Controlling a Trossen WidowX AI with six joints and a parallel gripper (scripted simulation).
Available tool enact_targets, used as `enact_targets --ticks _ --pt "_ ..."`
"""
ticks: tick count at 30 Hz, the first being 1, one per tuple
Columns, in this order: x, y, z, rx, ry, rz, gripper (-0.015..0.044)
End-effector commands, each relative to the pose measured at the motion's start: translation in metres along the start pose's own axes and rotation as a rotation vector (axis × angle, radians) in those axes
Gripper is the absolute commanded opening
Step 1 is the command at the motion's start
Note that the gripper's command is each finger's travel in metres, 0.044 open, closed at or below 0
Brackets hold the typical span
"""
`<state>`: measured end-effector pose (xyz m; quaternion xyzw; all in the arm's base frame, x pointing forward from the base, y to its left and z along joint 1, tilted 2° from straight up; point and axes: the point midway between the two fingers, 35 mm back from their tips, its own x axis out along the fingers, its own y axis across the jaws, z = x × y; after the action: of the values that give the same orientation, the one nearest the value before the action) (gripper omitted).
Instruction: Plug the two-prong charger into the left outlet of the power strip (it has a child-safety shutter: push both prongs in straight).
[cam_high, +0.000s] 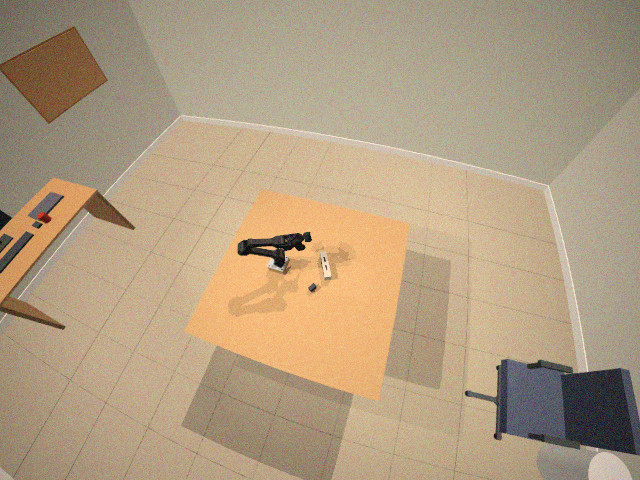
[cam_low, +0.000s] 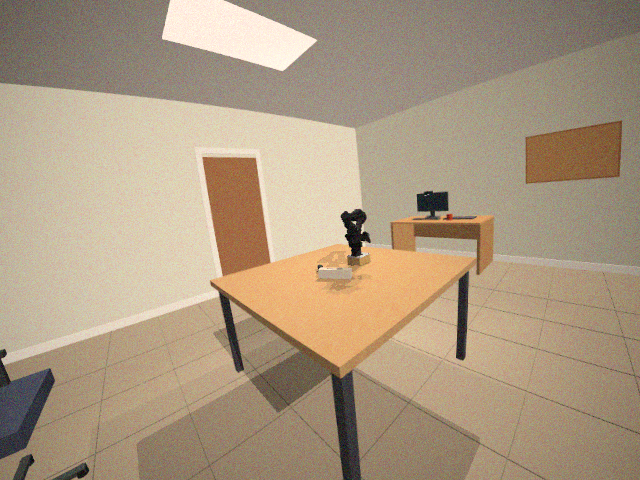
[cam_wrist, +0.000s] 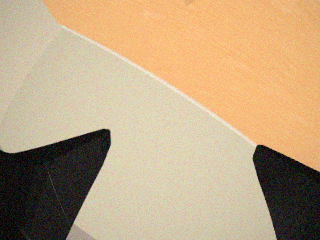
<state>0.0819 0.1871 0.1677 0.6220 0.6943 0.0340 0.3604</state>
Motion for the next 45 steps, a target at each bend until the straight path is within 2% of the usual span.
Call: enact_targets --ticks 1,23,45 --pt "-0.001 0.009 0.007 -0.084 -0.05 0.011 0.044" --pt "-0.009 0.044 0.048 -0.472 -0.279 -0.029 0.044" --pt "-0.026 0.07 0.094 -0.846 -0.464 -0.204 0.044"
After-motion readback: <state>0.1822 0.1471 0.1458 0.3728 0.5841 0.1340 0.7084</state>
